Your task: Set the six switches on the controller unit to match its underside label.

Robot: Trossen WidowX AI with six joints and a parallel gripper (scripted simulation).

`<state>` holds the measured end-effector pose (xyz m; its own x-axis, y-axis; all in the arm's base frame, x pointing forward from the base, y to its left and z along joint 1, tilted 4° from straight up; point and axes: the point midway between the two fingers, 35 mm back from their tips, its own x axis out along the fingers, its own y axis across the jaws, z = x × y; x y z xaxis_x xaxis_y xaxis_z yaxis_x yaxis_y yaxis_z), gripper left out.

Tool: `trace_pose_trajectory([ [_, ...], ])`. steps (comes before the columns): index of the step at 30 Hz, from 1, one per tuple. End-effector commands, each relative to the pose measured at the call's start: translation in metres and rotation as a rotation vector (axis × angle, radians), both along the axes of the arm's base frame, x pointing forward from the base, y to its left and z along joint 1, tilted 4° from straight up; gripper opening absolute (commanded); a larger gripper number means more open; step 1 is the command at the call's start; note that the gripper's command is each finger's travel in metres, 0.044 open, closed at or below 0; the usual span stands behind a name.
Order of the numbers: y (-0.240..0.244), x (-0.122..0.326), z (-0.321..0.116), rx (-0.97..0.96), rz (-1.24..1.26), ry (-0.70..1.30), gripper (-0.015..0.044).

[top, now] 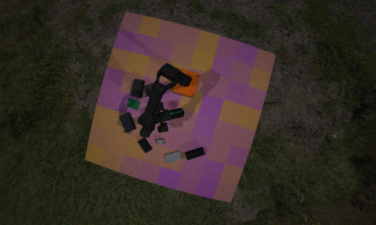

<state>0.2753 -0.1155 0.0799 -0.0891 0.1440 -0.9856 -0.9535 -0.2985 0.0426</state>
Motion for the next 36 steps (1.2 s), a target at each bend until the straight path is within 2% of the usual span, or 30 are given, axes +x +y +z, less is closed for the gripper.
trace_pose_trajectory([
  [1,-0.001,0.000,-0.007,-0.004,0.006,0.003,0.0440],
  [25,-0.001,-0.003,-0.043,-0.004,0.006,0.001,0.0440],
  [29,-0.001,-0.003,-0.043,-0.004,0.006,0.001,0.0335],
  [36,-0.001,-0.003,-0.043,-0.004,0.006,0.001,0.0326],
])
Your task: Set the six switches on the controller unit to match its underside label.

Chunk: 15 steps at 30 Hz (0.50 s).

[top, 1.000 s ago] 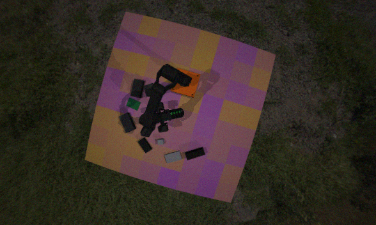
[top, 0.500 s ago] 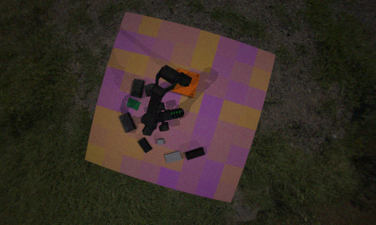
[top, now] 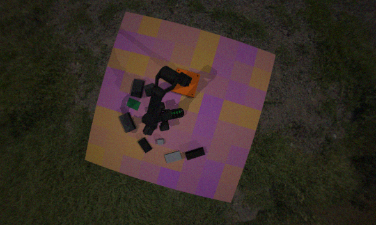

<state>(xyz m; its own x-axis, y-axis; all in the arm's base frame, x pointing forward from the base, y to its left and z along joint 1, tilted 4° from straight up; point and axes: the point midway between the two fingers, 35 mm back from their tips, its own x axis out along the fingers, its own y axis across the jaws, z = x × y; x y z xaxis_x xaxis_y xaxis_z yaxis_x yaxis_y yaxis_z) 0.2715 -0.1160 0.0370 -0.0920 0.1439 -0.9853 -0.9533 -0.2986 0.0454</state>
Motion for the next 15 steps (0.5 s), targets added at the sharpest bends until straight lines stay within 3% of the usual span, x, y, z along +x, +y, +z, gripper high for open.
trace_pose_trajectory([
  [1,-0.0009,0.0004,-0.0006,-0.004,0.006,-0.002,0.0326],
  [15,0.0009,0.0000,0.0041,-0.004,0.006,-0.002,0.0336],
])
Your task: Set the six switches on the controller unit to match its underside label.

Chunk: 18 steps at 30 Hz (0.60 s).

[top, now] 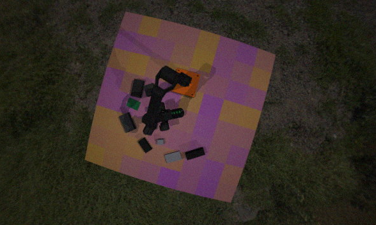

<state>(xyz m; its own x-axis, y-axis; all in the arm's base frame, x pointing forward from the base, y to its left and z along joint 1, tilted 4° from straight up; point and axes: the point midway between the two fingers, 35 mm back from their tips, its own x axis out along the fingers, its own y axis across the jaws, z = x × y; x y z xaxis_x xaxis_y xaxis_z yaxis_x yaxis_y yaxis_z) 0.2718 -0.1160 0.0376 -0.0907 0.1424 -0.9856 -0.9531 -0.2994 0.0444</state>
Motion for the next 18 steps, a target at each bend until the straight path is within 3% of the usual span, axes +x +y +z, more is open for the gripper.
trace_pose_trajectory([
  [1,0.001,0.000,0.004,-0.002,0.005,-0.001,0.0336],
  [18,0.006,-0.001,0.015,-0.023,0.006,-0.007,0.0336],
])
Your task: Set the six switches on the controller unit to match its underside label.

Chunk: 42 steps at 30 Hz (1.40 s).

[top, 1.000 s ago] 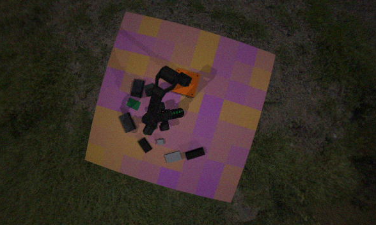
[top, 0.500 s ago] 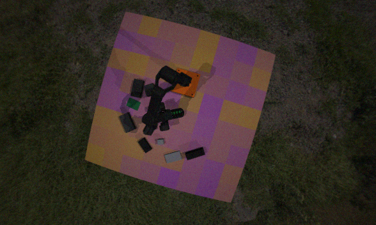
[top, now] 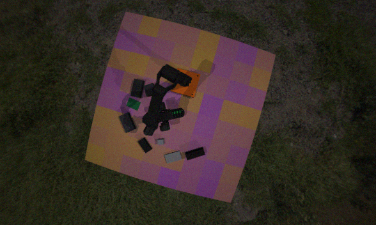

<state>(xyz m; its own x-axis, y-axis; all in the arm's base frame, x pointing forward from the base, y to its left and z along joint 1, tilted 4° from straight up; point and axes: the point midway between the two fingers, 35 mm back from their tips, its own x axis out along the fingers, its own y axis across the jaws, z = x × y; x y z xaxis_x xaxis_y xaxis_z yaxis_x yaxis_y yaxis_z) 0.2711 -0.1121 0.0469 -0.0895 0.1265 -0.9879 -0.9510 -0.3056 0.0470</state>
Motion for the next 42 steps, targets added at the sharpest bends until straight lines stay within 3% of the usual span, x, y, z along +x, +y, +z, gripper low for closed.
trace_pose_trajectory([
  [1,0.003,-0.001,0.006,-0.009,-0.001,-0.006,0.0336],
  [42,0.022,-0.005,0.034,-0.090,0.003,-0.032,0.0336],
])
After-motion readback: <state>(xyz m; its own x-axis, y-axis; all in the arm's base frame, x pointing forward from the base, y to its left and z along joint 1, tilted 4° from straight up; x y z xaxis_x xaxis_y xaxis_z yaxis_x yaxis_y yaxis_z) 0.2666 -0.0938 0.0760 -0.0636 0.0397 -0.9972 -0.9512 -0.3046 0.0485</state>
